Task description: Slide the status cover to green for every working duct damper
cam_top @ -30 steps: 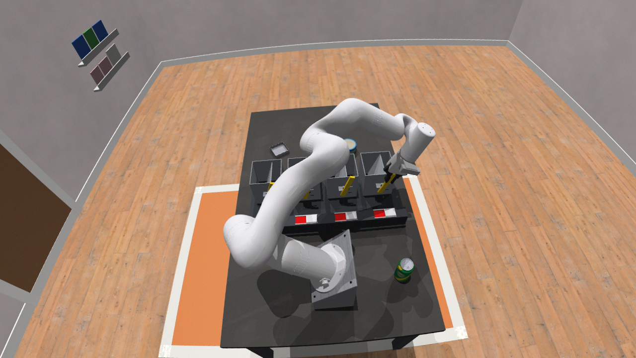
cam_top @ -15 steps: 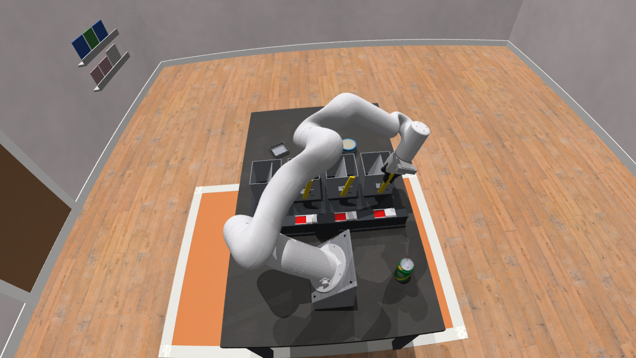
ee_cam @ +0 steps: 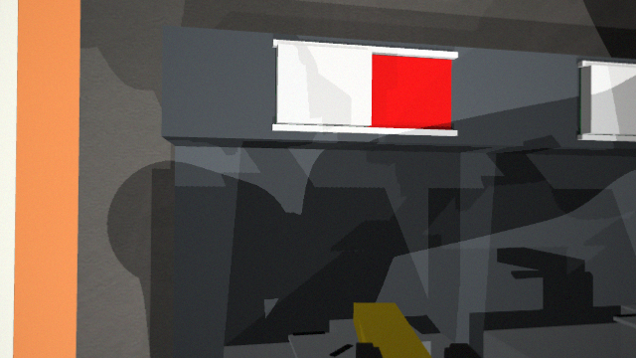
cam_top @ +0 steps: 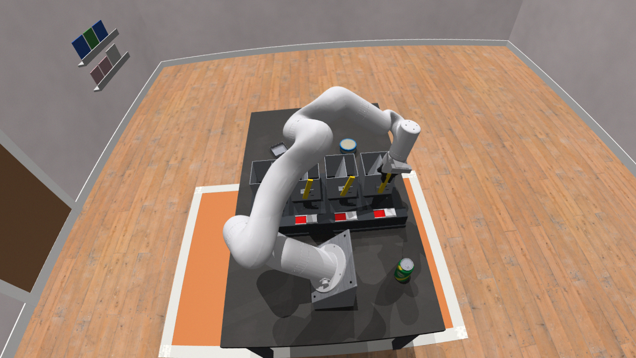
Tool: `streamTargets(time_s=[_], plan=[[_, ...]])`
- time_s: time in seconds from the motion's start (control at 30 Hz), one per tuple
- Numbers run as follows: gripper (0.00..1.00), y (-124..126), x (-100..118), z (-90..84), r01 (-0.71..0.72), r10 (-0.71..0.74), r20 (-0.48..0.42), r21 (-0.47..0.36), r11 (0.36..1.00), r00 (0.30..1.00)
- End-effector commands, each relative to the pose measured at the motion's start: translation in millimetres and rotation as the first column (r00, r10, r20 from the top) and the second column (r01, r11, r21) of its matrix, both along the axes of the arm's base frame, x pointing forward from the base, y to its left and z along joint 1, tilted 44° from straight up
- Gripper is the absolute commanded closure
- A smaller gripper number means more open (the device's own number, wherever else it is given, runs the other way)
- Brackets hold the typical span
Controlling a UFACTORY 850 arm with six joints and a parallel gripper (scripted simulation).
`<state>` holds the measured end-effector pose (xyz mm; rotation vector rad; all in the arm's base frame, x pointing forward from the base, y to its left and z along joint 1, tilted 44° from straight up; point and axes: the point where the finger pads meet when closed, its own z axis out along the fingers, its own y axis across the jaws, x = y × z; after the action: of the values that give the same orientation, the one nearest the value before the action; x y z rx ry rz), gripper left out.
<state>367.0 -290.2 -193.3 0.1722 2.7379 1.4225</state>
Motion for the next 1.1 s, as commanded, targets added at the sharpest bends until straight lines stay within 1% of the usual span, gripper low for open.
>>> streamTargets(time_s=[0.0,0.57,1.07], plan=[[0.81,1.5,1.2,4.4,0.002,-0.002,-0.003,-0.053,0.999,1.000],[0.81,7.1,1.9,11.0,0.001,-0.003,-0.014,-0.139,0.990,1.000],[0.81,8.1,2.0,12.1,0.001,-0.003,-0.016,-0.154,0.988,1.000]])
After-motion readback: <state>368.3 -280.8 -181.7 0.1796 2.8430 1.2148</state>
